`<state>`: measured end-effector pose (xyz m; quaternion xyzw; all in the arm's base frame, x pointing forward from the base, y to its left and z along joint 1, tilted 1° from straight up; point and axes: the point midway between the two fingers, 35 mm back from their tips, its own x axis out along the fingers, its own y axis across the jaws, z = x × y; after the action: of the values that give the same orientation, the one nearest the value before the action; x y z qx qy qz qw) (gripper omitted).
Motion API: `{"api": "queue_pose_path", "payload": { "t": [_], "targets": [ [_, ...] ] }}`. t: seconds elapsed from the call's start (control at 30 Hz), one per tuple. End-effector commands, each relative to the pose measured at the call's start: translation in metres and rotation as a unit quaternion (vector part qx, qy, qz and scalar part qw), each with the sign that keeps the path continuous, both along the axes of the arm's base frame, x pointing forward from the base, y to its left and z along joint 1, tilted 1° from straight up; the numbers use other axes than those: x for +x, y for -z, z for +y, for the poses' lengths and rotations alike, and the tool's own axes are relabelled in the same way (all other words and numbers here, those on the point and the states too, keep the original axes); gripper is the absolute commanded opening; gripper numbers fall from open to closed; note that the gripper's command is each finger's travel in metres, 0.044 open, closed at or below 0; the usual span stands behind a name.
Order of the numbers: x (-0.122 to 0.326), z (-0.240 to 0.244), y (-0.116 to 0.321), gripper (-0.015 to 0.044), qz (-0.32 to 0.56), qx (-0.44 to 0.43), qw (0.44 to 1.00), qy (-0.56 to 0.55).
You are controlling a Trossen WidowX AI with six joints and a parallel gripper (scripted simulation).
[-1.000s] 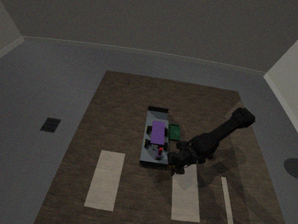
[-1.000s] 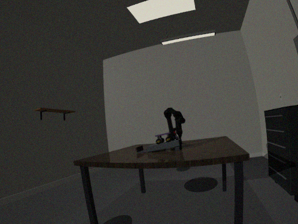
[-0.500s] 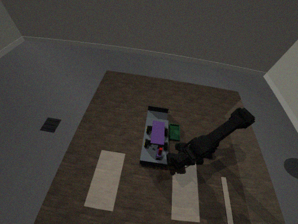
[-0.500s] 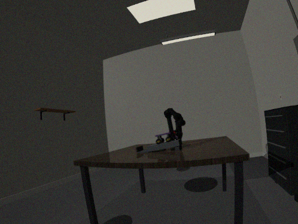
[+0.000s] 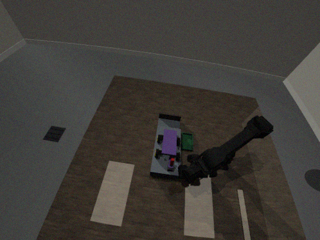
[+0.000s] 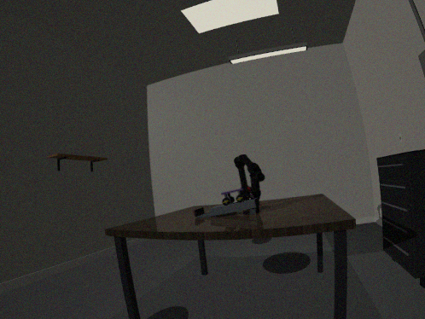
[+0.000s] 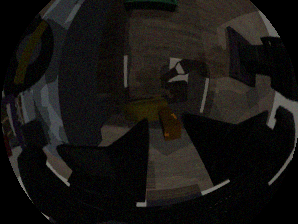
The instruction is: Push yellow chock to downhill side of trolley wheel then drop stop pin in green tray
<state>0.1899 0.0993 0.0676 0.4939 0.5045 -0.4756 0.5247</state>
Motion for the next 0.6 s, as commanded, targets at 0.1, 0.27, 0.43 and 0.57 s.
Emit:
{"api": "queue_pose_path", "payload": {
  "t": [0.1,0.27,0.43,0.57],
  "targets": [
    [-0.001,-0.0003,0.012,0.019,0.004,-0.001,1.0,0.0],
    [-0.0003,-0.0003,0.0085,0.0111,0.001,-0.001,1.0,0.0],
    [-0.0003,-0.0003,0.0085,0.0039,0.001,-0.001,1.0,0.0],
    [-0.0003,-0.0003,0.0085,0.0012,0.001,-0.001,1.0,0.0]
  ]
}}
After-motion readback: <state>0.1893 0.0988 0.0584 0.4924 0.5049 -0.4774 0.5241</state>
